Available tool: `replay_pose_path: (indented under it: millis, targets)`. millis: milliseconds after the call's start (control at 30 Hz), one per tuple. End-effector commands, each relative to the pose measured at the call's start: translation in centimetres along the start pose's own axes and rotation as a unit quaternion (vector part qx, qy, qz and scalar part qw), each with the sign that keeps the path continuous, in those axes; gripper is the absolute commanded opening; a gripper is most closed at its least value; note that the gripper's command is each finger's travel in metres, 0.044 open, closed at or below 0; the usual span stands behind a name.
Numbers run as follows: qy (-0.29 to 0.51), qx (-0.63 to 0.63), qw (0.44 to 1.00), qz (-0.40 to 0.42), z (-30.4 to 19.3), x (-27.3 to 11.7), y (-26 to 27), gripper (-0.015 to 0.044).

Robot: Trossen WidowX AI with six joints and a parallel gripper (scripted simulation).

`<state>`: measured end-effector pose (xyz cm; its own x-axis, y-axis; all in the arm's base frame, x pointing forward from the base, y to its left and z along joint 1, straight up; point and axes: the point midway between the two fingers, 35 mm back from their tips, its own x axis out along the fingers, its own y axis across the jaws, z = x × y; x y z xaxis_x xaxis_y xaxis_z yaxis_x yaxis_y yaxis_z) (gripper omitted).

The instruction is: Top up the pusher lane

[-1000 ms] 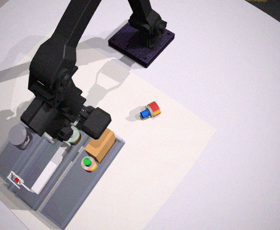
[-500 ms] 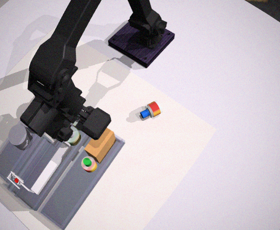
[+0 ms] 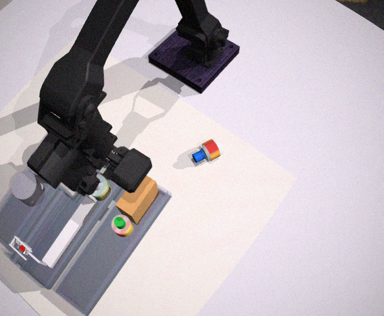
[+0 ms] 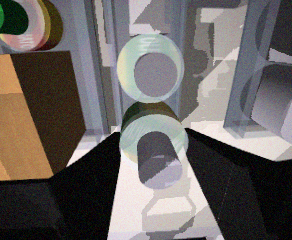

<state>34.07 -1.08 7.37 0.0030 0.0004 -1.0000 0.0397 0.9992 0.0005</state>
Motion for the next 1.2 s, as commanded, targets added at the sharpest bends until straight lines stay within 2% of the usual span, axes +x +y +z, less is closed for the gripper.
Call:
replay_pose_path:
  millis: [0,1167]
  targets:
    - [-0.015,-0.002,1.0,-0.001,0.77,-0.26,-0.04,0.0]
    - [-0.015,-0.002,1.0,-0.001,0.99,0.29,-0.04,0.0]
